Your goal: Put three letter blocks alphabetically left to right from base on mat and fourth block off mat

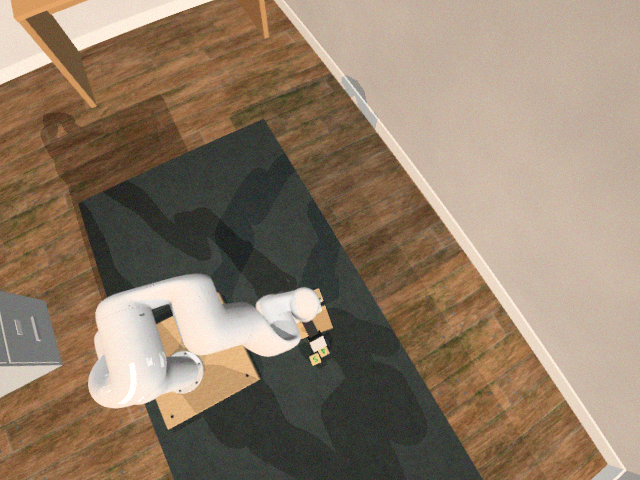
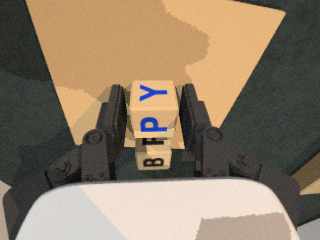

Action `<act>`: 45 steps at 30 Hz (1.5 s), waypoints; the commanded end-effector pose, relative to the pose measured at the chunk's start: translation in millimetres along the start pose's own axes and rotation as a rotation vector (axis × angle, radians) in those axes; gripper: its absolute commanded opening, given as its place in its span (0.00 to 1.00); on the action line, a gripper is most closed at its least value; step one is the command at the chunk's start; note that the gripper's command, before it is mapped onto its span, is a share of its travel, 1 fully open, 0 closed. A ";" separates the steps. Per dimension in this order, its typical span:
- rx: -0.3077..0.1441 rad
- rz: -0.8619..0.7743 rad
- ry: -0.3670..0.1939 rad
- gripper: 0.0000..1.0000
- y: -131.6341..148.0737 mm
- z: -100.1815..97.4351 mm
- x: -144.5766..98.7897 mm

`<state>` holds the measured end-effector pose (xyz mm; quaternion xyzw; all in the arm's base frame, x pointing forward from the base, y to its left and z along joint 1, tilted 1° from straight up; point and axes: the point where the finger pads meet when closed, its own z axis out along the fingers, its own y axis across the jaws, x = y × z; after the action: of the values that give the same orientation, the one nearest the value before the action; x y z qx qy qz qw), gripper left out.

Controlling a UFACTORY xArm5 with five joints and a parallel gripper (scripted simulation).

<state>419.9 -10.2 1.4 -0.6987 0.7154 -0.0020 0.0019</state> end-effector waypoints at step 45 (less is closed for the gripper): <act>0.004 0.000 0.000 1.00 -1.0 -90.5 -0.8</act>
<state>419.0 -9.3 90.5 -0.6987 0.7154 -0.0018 0.0018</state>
